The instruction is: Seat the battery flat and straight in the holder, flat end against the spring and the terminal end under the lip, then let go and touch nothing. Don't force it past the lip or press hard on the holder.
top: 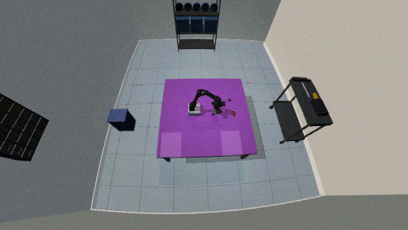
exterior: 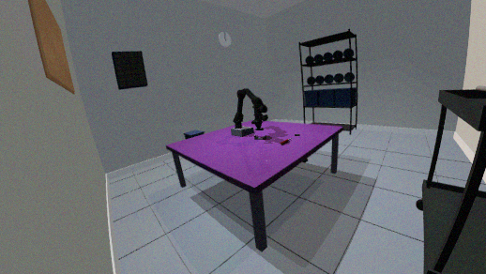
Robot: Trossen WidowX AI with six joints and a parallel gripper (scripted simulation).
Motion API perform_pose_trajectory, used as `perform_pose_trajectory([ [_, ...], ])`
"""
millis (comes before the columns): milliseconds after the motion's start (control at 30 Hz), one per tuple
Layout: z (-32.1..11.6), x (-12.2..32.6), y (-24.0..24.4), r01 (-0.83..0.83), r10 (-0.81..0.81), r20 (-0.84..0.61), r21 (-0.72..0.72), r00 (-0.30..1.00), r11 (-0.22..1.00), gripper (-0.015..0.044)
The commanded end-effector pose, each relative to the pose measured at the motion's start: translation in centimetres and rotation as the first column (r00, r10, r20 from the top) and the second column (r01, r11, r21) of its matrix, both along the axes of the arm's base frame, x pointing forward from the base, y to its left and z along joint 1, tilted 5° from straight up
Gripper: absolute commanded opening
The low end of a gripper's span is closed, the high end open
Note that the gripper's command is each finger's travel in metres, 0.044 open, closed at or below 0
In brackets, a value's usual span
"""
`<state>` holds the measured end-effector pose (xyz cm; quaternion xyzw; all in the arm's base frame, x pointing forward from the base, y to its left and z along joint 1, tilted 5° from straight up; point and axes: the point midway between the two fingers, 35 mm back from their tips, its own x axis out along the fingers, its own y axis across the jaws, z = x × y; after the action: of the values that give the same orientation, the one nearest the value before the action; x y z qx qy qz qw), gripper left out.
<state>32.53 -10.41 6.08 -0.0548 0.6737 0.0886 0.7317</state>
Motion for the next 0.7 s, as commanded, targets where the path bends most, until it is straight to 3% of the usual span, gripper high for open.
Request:
perform_pose_trajectory([
  [0,-0.2,0.0,-0.1,-0.047,0.047,-0.008,-0.002,0.999,0.999,0.0067],
  [667,-4.2,-0.4,0.0,-0.054,0.039,-0.26,-0.051,0.965,0.997,0.0067],
])
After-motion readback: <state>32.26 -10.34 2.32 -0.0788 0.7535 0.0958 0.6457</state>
